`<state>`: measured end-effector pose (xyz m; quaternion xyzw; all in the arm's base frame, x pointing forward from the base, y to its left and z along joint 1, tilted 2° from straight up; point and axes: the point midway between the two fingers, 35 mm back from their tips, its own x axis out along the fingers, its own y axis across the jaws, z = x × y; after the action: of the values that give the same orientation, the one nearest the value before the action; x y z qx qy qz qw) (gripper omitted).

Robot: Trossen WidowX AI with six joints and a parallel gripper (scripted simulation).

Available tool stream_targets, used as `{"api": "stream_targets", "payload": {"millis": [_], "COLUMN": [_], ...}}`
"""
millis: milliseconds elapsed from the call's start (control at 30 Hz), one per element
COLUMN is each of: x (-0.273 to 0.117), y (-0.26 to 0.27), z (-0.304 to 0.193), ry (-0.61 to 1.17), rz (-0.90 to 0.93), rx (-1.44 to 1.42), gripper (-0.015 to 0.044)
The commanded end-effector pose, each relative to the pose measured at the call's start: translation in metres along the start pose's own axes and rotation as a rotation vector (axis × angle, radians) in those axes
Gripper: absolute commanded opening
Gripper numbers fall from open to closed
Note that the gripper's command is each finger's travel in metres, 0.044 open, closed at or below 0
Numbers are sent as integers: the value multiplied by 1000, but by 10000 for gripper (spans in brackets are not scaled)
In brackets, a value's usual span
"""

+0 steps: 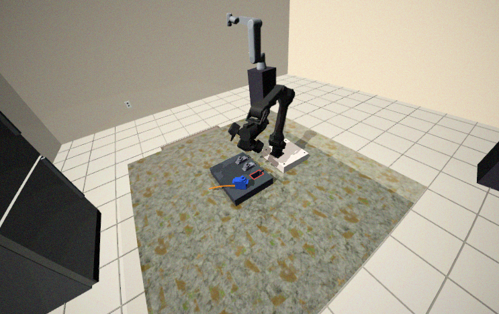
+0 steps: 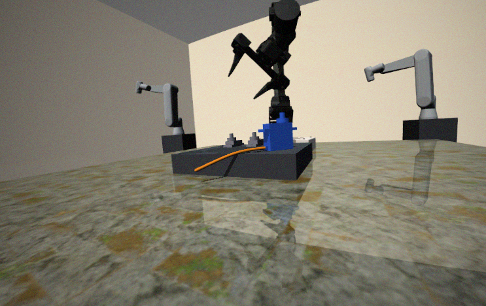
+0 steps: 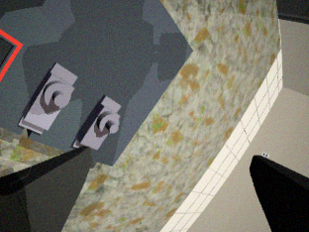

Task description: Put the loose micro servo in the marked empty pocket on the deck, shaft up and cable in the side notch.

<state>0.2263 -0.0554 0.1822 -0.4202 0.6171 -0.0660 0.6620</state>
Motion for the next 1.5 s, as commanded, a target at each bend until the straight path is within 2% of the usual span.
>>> {"api": "stream_targets", "payload": {"millis": [0,733,1467], "x": [2,10,20], "y": [3,16,29], "z": [8,64,121], "ry": [-7,-188,-564], "rz": [47,296,410], "rx": [-106,-790,-1419], "gripper": [440,440,440]}}
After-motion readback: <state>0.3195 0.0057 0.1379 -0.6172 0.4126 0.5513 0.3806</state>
